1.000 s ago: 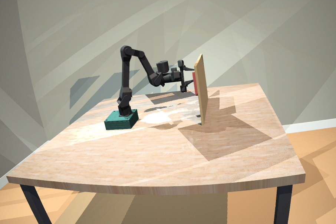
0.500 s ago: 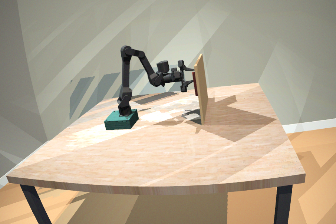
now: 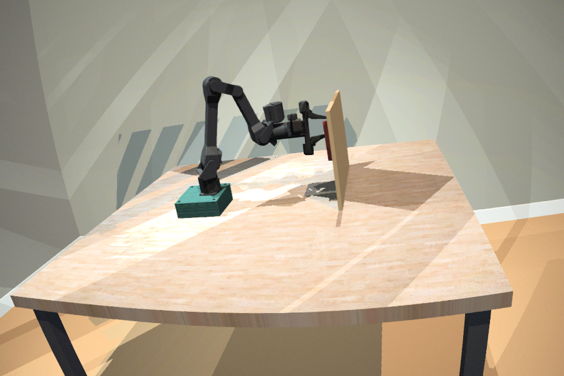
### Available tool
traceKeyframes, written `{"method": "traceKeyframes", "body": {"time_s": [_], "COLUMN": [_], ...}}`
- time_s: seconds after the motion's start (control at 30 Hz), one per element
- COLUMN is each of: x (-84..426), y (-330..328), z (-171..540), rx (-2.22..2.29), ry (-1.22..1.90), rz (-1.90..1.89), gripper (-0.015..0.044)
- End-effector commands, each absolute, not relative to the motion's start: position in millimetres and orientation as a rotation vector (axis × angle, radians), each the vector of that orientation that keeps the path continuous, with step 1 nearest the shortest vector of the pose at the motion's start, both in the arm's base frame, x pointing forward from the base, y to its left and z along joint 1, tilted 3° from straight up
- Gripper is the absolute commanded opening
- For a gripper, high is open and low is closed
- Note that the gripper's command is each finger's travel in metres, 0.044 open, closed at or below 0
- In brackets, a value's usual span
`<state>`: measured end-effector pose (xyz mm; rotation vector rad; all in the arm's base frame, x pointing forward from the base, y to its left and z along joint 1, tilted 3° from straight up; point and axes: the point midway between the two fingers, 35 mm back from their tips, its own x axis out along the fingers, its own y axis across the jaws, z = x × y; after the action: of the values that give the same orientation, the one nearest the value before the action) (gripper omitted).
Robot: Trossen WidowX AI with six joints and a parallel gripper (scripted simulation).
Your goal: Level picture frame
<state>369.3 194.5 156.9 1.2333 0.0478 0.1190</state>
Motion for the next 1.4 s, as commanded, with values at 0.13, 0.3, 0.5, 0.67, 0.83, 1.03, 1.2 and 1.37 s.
{"method": "traceKeyframes", "body": {"time_s": [0.13,0.3,0.5,0.67,0.83,1.03,1.2,1.37], "x": [369.3,369.3,369.3,369.2,369.2,369.2,369.2,369.2], "y": [195.5,195.5,195.5,195.9,195.9,195.9,195.9,195.8], "z": [156.5,156.5,156.5,156.5,156.5,156.5,156.5,156.6], "rx": [1.237,1.237,1.237,1.237,1.237,1.237,1.237,1.237], "ry": [0.052,0.052,0.052,0.052,0.052,0.052,0.052,0.052], "rz": [0.123,0.123,0.123,0.123,0.123,0.123,0.123,0.123], "gripper": [0.026,0.026,0.026,0.0234,0.0103,0.0062,0.0,0.0]}}
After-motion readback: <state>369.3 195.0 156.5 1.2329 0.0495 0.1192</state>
